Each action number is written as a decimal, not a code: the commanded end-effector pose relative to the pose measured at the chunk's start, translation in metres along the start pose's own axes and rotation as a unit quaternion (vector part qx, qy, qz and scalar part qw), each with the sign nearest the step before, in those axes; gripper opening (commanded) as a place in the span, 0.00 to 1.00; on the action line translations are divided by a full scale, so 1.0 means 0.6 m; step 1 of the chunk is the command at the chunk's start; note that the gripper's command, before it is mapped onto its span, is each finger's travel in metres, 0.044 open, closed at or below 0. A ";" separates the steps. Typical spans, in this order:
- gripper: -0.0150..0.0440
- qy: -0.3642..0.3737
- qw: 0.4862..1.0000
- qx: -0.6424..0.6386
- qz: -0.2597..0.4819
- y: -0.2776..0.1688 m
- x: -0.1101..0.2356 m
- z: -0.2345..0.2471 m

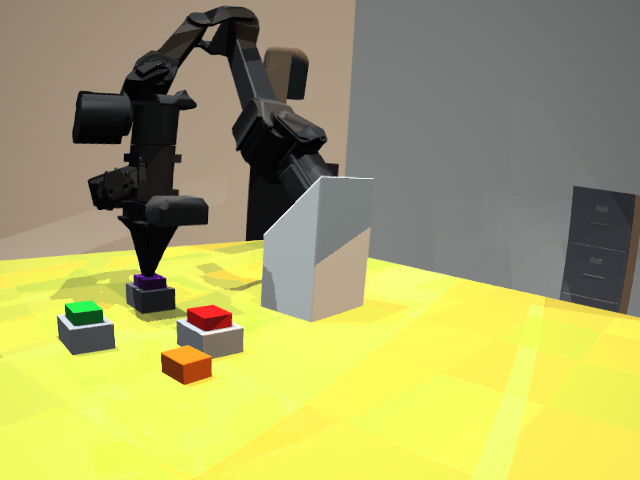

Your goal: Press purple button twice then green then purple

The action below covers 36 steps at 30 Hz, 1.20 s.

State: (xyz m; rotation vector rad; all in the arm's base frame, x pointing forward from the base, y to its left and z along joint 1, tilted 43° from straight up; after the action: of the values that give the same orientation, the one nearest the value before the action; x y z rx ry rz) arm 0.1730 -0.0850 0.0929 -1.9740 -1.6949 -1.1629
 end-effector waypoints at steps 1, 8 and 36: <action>0.29 0.000 1.000 0.004 0.003 -0.004 -0.013 0.001; 0.29 0.000 1.000 0.005 0.003 -0.004 -0.014 0.001; 0.60 0.028 1.000 0.007 0.005 0.053 0.077 0.086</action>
State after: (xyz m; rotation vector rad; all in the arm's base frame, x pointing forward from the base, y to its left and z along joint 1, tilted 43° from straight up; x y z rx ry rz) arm 0.1970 -0.0493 0.1084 -1.9458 -1.6750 -1.1774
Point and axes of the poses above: the point midway between the two fingers, 35 mm back from their tips, its own x axis back along the fingers, its own z axis across the jaws, y = z × x, the point moved 7 cm from there along x, back along the fingers, and after that the axes turned 15 degrees about -x, right-handed, at the moved point
